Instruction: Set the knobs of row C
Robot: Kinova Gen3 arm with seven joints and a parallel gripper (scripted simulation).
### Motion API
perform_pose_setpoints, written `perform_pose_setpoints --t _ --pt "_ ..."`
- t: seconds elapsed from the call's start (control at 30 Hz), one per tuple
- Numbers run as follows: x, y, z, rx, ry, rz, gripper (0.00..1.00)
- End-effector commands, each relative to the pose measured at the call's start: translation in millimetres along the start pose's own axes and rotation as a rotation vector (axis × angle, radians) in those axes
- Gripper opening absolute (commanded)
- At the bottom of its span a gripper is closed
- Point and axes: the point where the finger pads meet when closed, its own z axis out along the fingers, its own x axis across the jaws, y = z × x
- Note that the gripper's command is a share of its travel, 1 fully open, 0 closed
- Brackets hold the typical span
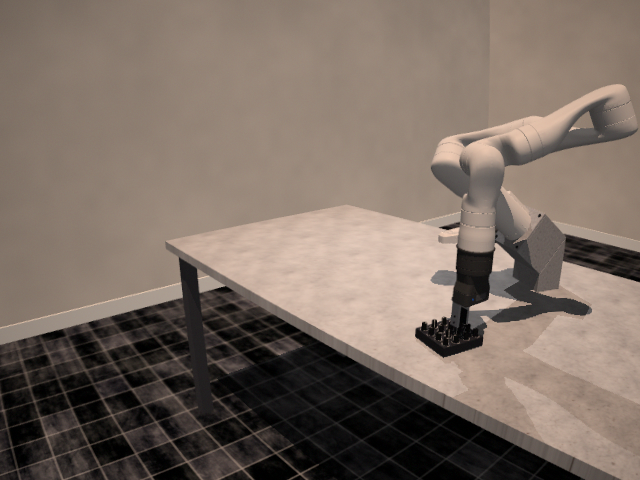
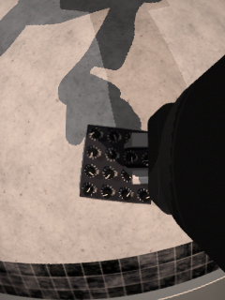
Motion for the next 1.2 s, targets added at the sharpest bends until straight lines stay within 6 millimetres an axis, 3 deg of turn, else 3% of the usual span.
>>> perform_pose_setpoints --t 0.0,1.17 --pt "-1.2 0.6 0.8 0.001 -0.002 -0.006 0.46" --pt "-1.7 1.8 9.8 -0.006 -0.005 -0.010 0.46"
